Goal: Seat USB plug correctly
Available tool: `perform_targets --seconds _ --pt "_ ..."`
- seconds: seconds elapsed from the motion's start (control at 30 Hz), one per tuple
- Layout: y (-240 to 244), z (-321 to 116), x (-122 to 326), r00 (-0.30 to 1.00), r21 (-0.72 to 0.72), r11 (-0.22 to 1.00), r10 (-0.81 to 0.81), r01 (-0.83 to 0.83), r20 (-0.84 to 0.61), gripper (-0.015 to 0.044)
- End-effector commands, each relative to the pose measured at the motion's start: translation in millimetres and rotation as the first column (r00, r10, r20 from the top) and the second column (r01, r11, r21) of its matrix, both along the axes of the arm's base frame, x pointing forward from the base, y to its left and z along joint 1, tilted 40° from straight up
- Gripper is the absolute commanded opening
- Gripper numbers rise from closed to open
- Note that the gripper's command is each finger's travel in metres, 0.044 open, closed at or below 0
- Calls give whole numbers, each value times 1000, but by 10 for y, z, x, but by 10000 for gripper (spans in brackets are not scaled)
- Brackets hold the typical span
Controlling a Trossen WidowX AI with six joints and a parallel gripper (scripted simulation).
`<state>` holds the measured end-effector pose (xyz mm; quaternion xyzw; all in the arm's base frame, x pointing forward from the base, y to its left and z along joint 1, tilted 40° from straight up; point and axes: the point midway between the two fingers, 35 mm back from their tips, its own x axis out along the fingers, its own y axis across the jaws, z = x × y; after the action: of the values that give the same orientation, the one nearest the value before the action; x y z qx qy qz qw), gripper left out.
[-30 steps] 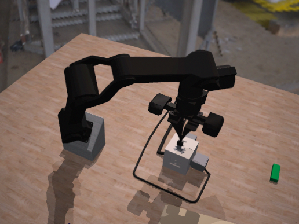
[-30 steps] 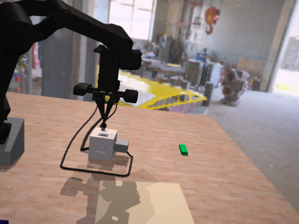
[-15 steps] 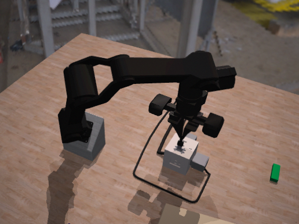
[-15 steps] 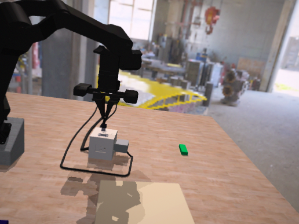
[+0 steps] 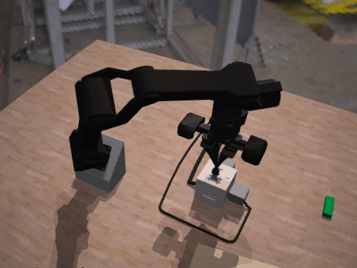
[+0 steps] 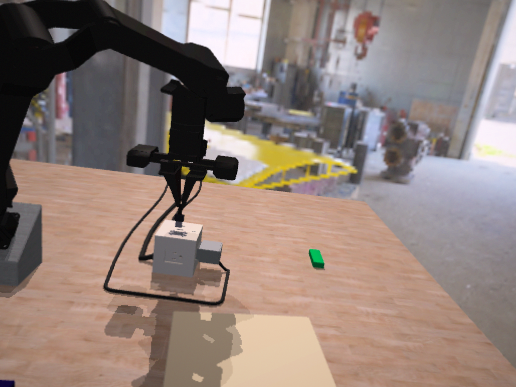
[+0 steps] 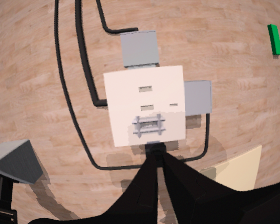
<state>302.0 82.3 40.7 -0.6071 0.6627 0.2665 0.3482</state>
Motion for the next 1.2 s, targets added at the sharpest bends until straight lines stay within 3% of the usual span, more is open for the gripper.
perform_targets --seconds 0.0,1.17 --pt "2 -11 -7 1000 7 1000 1 -1 -3 0" --pt "-6 -57 -7 1000 38 999 3 -3 1 0"
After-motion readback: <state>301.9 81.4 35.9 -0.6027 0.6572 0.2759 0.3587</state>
